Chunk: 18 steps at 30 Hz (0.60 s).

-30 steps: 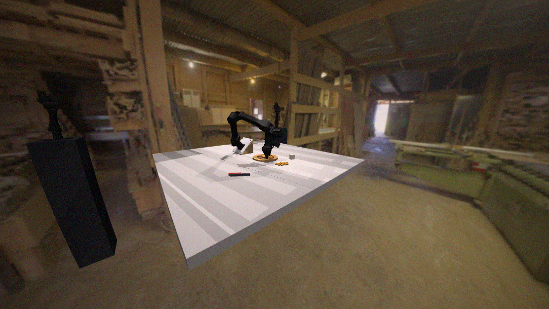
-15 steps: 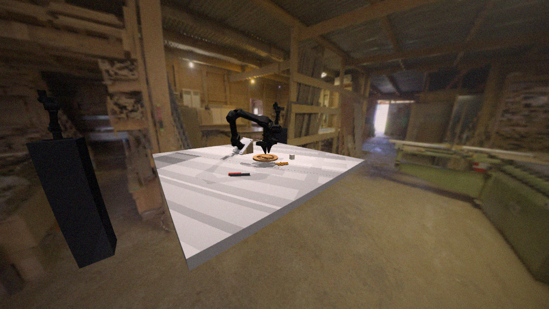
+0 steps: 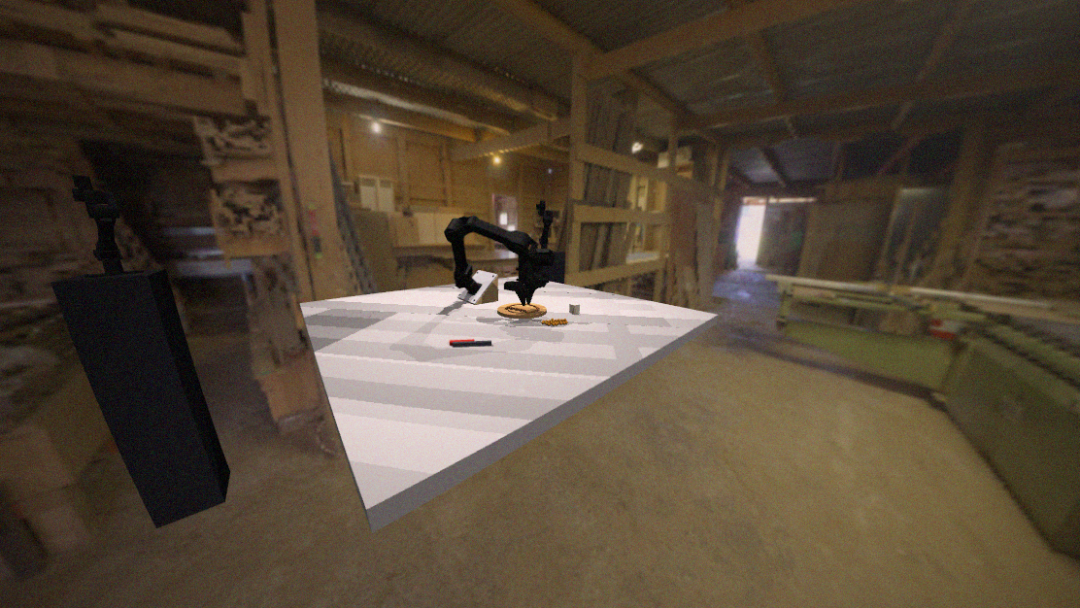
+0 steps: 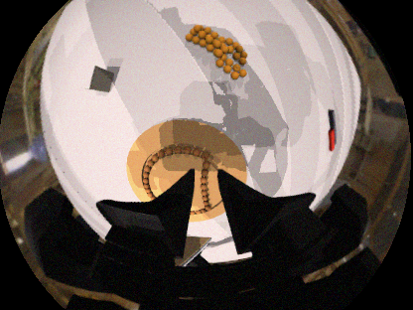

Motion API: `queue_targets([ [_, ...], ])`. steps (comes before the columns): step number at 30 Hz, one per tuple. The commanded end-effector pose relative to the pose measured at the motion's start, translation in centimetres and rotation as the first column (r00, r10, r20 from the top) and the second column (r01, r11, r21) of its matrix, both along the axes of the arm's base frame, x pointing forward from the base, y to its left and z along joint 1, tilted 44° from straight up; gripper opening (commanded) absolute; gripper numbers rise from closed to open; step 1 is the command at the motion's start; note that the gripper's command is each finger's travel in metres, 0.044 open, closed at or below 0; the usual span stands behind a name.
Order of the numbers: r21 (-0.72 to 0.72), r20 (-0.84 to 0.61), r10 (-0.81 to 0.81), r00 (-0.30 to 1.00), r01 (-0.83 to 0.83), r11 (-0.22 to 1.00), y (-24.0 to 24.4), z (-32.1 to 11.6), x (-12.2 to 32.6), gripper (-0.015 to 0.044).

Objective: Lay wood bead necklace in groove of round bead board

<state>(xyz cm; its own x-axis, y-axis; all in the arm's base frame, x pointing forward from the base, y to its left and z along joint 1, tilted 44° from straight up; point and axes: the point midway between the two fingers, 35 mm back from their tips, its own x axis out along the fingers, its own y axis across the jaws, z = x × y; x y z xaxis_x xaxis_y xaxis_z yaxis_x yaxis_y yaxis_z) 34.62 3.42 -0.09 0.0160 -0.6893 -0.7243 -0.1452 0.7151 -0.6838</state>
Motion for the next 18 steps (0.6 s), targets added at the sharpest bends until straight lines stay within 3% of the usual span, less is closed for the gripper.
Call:
queue_targets([
  [1, -0.005, -0.005, -0.001, 1.000, 0.001, 1.000, -0.6, -0.4, -0.1, 0.0120],
  [16, -0.007, -0.008, -0.004, 1.000, 0.004, 1.000, -2.0, -1.8, -0.2, 0.0120],
  [18, -0.001, -0.007, -0.006, 1.000, 0.006, 1.000, -1.8, -1.7, -0.2, 0.0067],
])
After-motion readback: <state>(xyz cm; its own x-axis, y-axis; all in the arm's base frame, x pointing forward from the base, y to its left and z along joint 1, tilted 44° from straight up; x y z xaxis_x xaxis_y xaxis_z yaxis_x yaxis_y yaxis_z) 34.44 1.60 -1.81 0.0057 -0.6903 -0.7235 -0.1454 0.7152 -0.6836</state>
